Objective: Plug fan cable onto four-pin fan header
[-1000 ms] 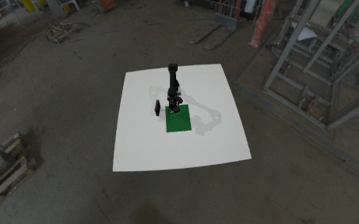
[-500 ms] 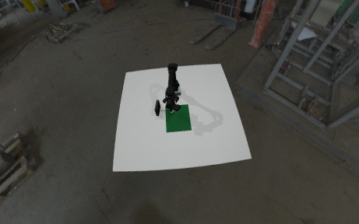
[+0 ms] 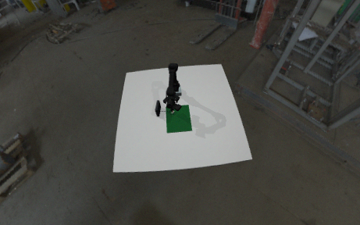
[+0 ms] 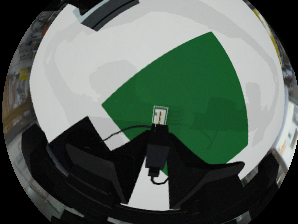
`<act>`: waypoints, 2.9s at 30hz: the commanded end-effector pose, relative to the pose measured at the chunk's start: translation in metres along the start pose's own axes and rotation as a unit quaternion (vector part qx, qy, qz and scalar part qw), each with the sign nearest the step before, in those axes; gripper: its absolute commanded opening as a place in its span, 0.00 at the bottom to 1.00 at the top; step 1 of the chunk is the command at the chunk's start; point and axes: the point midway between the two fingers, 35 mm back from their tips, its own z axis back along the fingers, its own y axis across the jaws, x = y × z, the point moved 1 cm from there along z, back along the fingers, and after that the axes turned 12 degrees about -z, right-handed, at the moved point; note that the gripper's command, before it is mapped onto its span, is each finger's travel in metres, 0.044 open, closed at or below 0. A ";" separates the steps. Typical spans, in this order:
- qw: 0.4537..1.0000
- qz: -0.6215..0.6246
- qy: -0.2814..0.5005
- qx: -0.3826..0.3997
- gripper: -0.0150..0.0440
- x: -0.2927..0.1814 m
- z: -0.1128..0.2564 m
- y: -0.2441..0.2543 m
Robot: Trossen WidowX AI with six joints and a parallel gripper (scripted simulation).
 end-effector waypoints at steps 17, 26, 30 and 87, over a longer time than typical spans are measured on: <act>1.000 -0.001 0.002 0.001 0.25 0.004 -0.012 0.001; 1.000 -0.002 0.002 0.001 0.25 0.004 -0.021 0.002; 1.000 -0.002 0.002 0.001 0.25 0.004 -0.021 0.001; 1.000 -0.002 0.002 0.001 0.25 0.003 -0.031 0.002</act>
